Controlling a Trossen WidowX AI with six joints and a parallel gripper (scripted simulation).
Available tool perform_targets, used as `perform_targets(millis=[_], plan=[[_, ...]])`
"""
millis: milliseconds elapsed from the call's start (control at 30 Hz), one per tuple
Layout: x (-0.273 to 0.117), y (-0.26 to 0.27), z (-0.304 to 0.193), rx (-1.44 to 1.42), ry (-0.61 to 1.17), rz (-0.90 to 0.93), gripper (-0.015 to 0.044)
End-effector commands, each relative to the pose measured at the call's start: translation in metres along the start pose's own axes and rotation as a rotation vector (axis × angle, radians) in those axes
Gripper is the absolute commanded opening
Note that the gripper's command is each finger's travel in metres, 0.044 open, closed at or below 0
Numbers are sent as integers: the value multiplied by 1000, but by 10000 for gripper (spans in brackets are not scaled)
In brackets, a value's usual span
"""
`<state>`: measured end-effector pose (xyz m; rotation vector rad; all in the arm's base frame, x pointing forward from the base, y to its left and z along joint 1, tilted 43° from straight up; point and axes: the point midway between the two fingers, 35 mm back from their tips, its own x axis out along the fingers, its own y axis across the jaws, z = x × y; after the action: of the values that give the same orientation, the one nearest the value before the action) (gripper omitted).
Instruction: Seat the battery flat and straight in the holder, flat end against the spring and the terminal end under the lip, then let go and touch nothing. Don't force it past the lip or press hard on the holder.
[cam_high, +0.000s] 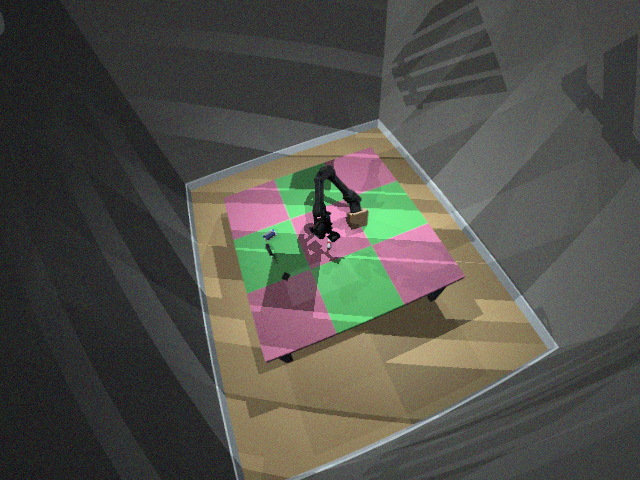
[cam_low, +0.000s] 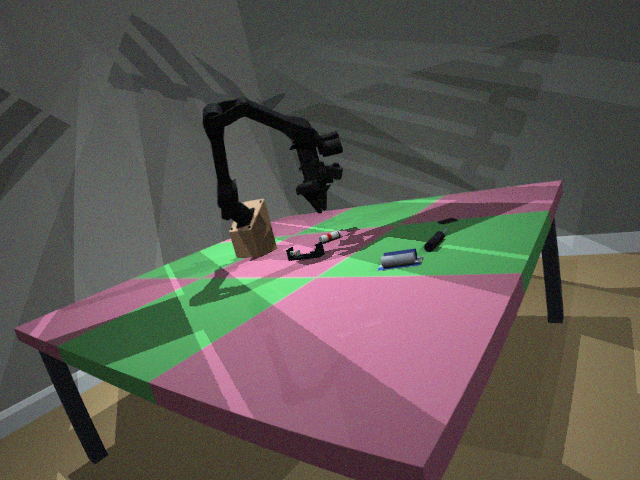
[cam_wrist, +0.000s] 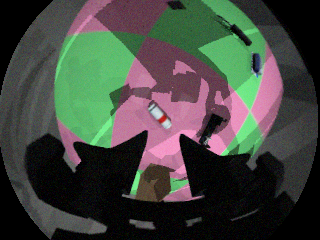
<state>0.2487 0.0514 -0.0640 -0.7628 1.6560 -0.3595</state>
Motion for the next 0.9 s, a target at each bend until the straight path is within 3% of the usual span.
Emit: perform_targets(millis=[0,133,867], plan=[[31,4,1,-603,16,-5,237],[41,6,2,-827,18,-3,237],[53,6,2,-827,17,-3,237]])
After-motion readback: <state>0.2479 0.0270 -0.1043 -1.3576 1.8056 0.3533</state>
